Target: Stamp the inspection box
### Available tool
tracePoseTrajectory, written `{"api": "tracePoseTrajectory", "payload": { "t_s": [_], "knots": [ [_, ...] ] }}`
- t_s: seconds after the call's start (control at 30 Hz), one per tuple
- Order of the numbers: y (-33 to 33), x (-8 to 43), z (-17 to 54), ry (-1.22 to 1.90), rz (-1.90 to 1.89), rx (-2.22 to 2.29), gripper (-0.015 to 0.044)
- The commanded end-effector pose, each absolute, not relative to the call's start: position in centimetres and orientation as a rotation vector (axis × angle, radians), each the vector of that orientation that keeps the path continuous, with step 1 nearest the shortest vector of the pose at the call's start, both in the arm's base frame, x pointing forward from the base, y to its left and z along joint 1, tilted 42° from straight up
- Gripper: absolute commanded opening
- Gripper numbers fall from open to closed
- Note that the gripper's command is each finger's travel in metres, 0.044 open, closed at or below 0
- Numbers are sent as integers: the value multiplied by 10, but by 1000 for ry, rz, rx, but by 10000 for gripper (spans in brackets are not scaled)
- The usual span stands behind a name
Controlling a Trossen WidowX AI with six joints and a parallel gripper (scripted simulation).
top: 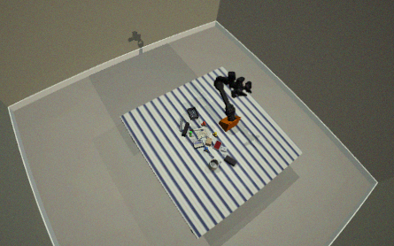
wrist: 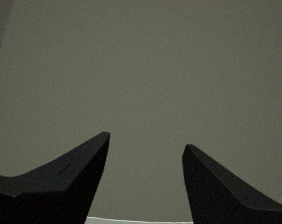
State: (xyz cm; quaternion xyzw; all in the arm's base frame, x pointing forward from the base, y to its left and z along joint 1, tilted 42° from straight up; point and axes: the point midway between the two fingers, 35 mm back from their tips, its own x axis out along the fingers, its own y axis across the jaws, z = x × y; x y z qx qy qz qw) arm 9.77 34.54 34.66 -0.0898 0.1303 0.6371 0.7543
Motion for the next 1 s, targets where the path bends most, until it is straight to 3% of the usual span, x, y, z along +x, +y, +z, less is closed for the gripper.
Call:
{"api": "tracePoseTrajectory", "payload": {
  "t_s": [0.0, 0.43, 0.7, 0.97],
  "knots": [
    [340, 150, 323, 381, 1203, -232, 216],
    [275, 293, 258, 628, 686, -264, 216],
    [173, 372, 201, 854, 249, -291, 216],
    [47, 403, 153, 1097, -160, -358, 216]
  ]
}}
